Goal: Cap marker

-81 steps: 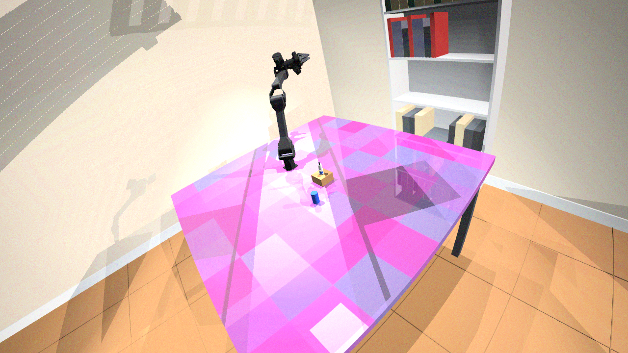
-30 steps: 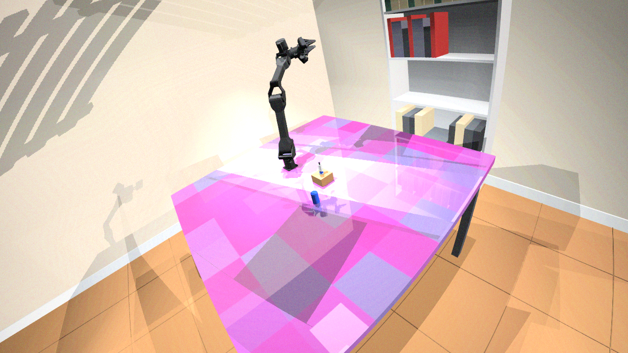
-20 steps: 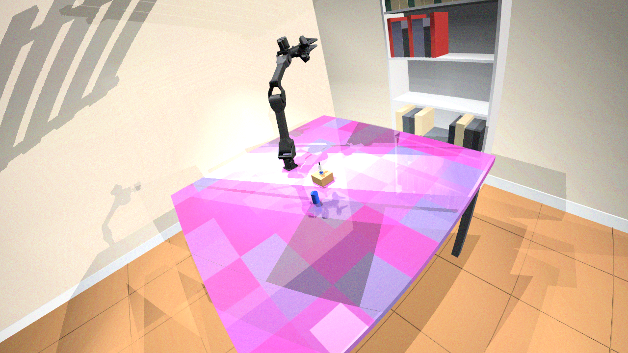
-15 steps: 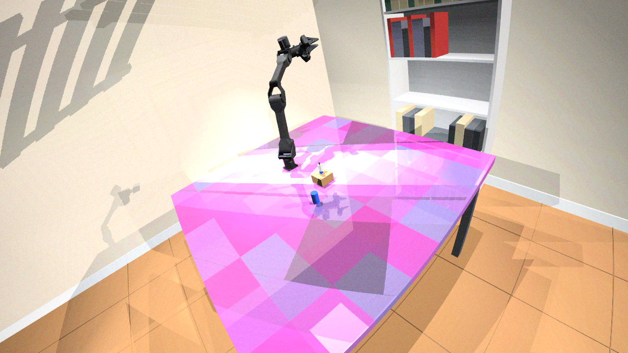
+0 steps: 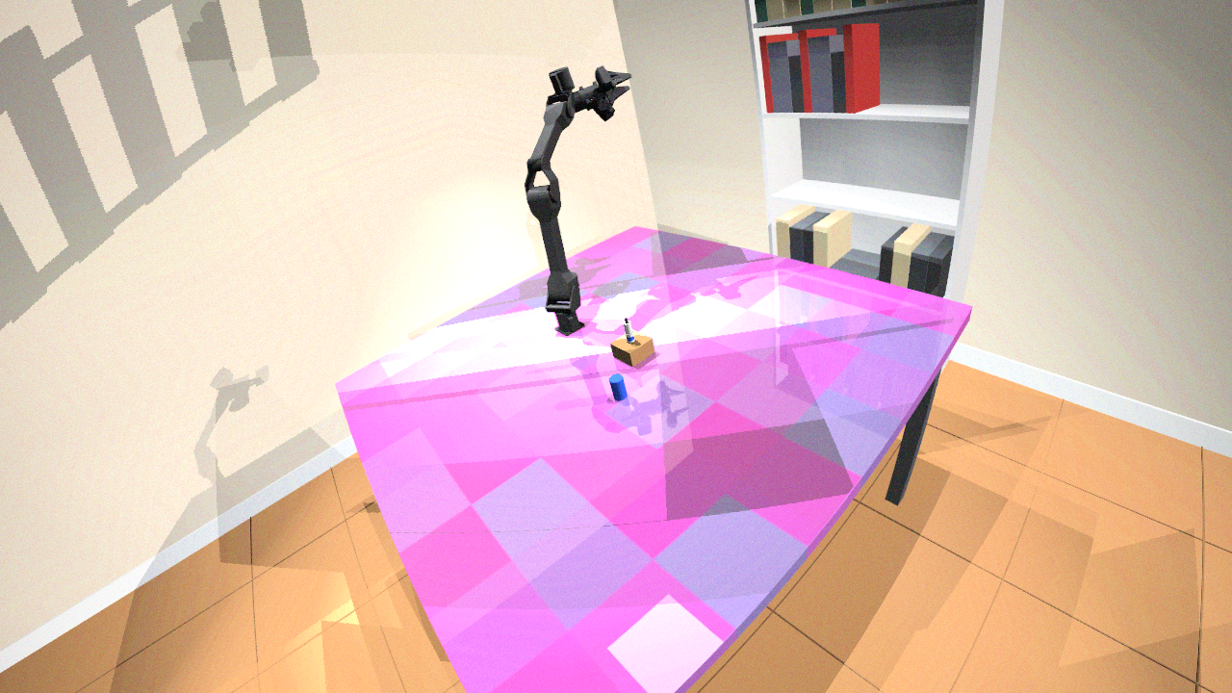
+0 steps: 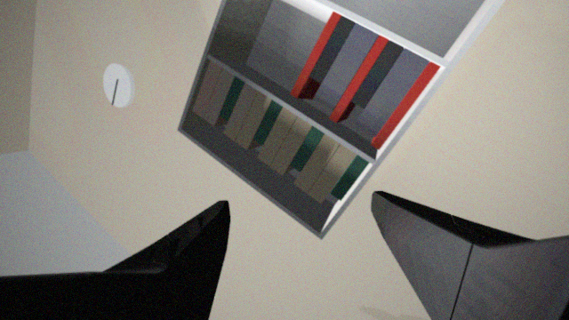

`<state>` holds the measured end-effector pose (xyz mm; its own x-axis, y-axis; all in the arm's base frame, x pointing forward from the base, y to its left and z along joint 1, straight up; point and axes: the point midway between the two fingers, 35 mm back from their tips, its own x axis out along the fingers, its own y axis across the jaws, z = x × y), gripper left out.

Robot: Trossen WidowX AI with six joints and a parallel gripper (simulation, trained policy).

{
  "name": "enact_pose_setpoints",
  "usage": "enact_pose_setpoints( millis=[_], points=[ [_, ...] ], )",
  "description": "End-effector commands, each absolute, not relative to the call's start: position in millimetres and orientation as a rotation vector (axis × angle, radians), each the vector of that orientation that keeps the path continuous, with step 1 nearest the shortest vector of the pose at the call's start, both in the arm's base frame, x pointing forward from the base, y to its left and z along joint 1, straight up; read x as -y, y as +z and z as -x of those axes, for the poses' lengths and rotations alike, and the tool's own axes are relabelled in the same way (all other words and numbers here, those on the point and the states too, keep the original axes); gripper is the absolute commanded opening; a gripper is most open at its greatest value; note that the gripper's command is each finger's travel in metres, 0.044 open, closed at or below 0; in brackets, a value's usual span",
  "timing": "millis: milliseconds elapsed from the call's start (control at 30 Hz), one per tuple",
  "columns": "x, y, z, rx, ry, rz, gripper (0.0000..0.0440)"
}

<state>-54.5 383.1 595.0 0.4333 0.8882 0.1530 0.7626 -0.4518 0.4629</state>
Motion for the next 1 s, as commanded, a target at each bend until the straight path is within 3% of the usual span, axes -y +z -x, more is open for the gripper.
enact_pose_setpoints(
  millis=[0,967],
  points=[
    [-382,595,50,-1.428,0.534,-2.363,0.0331],
    [-377,579,-2,-1.442,0.408,-2.318,0.0335]
  ],
)
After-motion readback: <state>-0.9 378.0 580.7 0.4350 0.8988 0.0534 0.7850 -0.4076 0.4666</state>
